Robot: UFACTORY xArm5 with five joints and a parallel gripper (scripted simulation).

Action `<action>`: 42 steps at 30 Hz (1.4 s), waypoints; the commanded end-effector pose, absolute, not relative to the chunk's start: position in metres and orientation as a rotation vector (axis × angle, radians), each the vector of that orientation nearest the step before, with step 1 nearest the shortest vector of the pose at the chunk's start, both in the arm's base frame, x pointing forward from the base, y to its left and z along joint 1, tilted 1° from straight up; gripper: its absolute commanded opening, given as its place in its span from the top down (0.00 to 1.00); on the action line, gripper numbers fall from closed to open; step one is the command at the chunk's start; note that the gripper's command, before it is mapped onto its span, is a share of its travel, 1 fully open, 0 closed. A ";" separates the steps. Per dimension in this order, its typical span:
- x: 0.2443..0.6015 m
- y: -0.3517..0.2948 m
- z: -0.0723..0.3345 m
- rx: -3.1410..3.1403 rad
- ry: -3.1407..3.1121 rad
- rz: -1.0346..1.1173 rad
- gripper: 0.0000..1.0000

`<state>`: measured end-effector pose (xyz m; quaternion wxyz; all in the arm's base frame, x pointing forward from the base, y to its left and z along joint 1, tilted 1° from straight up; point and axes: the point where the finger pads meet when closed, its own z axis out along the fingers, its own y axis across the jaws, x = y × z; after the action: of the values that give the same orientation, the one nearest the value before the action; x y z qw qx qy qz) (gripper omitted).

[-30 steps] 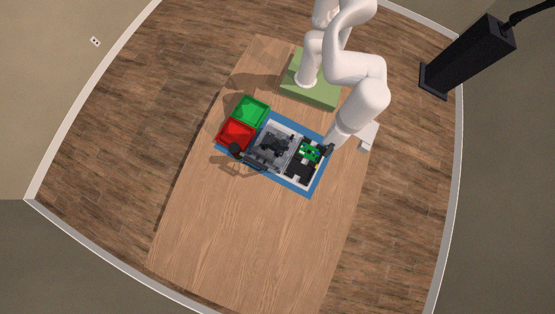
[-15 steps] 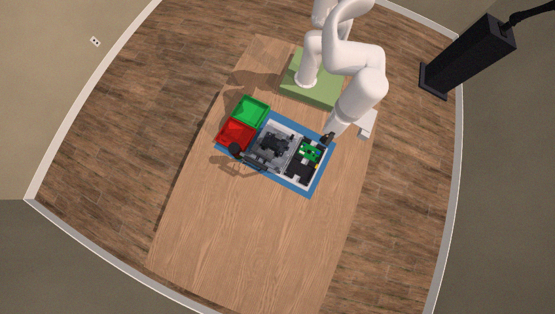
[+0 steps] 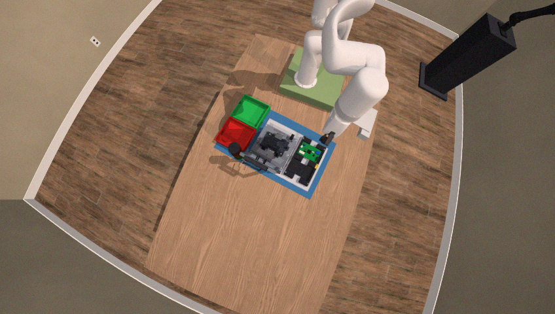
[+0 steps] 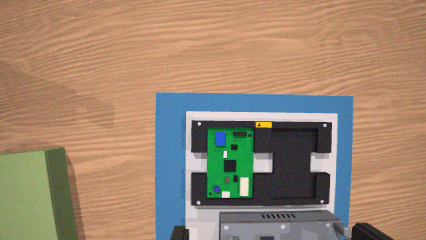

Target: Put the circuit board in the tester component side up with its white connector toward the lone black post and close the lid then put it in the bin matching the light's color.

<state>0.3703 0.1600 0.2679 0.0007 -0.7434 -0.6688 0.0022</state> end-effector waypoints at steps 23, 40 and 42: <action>0.373 0.159 0.269 -2.335 -2.101 0.001 0.00; 0.373 0.159 0.257 -2.335 -2.101 0.001 0.00; 0.373 0.159 0.257 -2.335 -2.101 0.001 0.00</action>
<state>0.3720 0.1585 0.2614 0.0008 -0.7433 -0.6689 0.0023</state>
